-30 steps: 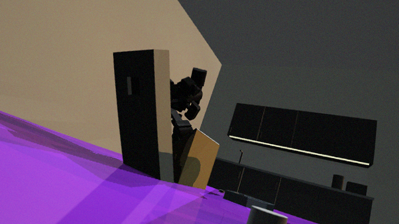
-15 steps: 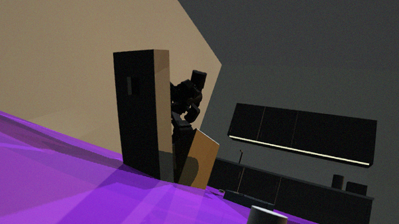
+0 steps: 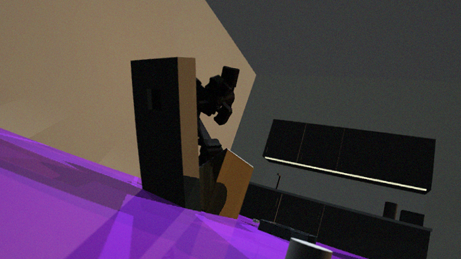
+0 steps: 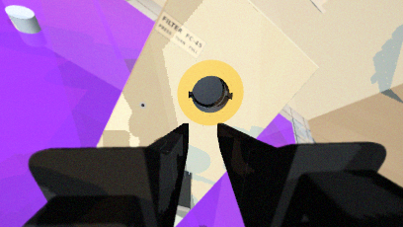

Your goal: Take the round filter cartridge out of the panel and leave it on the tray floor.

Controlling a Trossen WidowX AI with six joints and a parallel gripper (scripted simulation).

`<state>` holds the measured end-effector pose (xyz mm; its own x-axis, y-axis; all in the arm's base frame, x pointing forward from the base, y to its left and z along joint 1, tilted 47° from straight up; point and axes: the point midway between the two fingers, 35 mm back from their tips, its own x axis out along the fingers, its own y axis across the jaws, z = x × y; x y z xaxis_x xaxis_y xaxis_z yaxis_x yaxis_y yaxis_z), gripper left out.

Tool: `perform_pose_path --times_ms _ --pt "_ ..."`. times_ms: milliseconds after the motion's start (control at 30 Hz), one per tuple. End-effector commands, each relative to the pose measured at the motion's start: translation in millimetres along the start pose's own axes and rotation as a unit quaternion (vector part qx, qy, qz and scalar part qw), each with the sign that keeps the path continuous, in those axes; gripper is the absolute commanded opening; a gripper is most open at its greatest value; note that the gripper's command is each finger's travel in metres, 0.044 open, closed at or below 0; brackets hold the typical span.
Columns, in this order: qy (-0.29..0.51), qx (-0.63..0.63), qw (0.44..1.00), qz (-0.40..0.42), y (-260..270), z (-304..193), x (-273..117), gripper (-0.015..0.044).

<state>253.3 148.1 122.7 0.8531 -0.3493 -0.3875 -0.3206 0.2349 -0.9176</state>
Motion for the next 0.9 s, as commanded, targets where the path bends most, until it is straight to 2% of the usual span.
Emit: perform_pose_path --times_ms 0,33,433,500,600,767,867 --pt "0.002 -0.003 1.0 -0.002 -12 15 -2 0.0116" --pt "0.002 -0.003 1.0 -0.002 -12 15 -2 0.0116" --pt "-0.002 0.005 1.0 0.0 -42 64 -47 0.0431" --pt "0.01 0.024 1.0 0.009 -36 58 -43 0.0379" --pt "0.066 0.111 0.991 0.041 -13 30 -25 0.0305" --pt "0.19 0.26 0.945 0.061 23 -26 -7 0.0305" --pt "0.209 0.28 0.935 0.059 27 -34 -6 0.0305"
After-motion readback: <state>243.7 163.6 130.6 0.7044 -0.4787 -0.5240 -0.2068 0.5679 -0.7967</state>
